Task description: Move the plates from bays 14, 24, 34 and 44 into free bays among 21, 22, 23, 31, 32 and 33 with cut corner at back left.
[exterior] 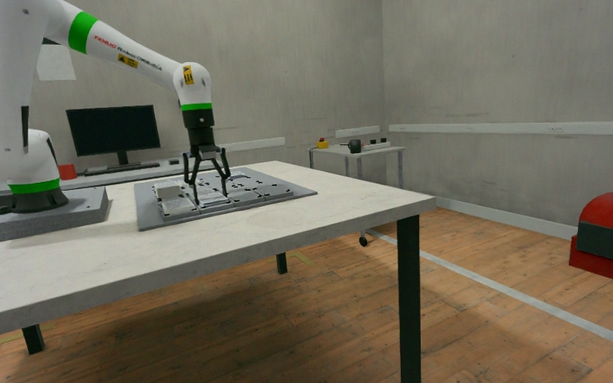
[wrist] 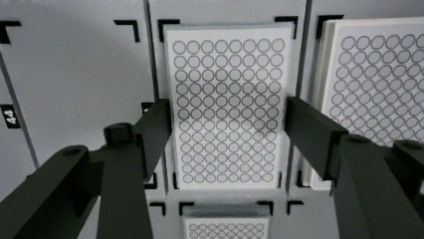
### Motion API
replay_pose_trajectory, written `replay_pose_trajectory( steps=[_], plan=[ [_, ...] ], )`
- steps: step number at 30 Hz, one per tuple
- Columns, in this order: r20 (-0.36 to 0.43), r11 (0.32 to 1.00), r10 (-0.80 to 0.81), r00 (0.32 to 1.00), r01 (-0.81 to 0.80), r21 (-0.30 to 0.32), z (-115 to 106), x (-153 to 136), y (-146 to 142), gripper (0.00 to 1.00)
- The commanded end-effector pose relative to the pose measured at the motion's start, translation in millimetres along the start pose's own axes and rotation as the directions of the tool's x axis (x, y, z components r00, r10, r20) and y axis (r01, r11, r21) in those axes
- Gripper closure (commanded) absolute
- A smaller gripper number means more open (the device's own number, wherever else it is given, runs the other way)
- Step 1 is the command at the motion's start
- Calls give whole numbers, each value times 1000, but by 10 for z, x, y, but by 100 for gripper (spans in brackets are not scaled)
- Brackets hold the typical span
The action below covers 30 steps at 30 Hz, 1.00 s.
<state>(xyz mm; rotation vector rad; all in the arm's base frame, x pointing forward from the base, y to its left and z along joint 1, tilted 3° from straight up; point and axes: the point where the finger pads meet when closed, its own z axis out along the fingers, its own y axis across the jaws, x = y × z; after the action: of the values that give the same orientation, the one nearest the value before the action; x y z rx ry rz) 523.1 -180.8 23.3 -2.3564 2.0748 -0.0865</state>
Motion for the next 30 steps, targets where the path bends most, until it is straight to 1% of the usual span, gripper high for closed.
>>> replay_pose_trajectory(
  steps=[1,30],
  plan=[
    [-1,1000,0,1000,0,1,-8,3,-5,38],
    [-1,1000,0,1000,0,1,-11,3,-5,40]
  ],
)
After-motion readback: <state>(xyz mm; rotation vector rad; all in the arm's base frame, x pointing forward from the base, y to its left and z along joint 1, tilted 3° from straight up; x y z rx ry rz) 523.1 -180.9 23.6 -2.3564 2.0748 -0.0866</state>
